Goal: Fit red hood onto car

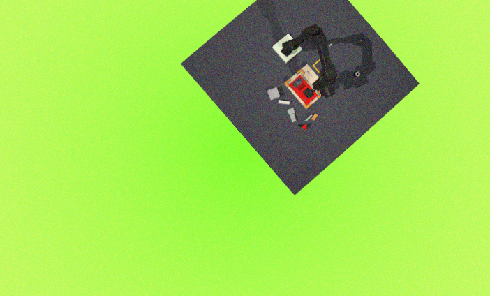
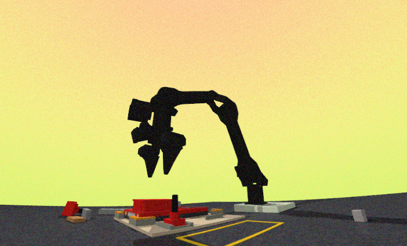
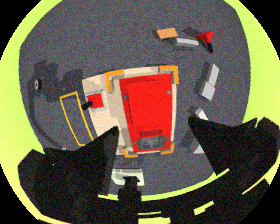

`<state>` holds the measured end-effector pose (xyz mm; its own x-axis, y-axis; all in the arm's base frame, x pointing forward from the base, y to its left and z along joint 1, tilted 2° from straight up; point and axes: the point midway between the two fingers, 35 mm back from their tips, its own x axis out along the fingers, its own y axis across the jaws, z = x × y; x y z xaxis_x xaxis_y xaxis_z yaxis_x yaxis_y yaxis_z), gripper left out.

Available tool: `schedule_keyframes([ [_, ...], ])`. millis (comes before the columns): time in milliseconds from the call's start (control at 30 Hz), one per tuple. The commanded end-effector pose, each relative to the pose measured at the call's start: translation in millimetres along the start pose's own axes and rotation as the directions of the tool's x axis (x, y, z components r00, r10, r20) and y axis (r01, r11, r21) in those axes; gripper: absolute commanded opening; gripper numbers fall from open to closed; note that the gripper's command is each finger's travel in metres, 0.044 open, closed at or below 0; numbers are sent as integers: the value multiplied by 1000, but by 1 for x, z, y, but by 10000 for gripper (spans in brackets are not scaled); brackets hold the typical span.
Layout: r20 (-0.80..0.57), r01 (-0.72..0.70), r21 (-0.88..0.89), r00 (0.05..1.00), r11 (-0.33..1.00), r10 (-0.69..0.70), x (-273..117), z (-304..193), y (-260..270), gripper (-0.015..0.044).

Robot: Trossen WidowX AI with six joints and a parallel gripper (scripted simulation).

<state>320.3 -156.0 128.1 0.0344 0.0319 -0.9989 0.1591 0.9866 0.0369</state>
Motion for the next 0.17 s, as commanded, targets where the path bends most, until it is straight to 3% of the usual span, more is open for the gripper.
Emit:
schedule_keyframes([
  [0,-4,5,-3,1000,1000,-5,0,-1,-1,440],
  [133,-4,5,-3,1000,1000,-5,0,-1,-1,440],
])
